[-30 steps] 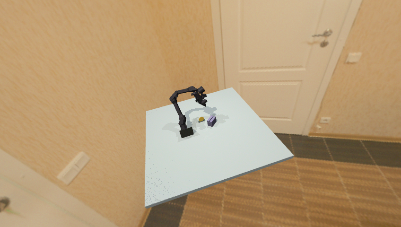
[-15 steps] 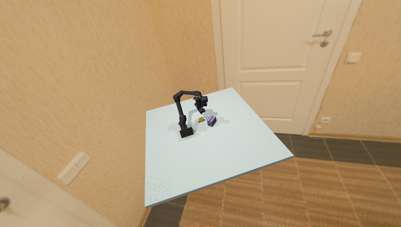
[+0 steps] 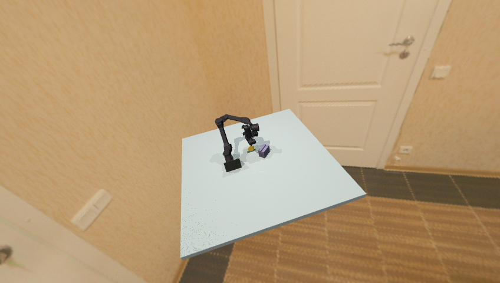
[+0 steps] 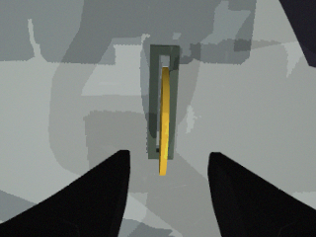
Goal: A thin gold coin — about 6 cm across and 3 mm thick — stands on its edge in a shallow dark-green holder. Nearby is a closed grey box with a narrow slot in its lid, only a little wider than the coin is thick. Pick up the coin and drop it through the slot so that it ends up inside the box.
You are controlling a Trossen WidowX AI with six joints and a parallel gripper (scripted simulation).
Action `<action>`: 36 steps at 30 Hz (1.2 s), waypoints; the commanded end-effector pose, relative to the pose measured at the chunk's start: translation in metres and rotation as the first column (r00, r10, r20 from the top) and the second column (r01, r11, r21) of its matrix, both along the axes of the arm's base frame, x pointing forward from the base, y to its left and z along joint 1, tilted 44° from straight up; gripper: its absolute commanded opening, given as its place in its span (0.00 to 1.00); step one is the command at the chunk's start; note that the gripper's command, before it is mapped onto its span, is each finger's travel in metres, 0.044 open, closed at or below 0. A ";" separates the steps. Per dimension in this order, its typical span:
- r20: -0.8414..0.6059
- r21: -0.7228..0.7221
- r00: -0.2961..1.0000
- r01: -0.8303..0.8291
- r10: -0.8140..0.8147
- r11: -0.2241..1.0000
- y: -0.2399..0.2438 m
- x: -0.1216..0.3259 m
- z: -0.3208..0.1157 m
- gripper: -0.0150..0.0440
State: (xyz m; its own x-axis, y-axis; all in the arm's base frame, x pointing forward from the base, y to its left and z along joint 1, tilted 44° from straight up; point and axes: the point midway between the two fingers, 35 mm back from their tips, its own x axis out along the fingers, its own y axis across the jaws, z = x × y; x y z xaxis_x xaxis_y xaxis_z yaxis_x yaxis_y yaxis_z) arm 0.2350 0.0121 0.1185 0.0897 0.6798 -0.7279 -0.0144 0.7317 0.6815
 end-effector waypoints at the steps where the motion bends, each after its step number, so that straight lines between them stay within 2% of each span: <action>1: -0.003 0.005 1.000 0.004 -0.004 1.000 0.005 0.000 -0.004 0.53; 36: -0.002 0.007 1.000 0.004 -0.004 1.000 0.044 0.005 -0.044 0.53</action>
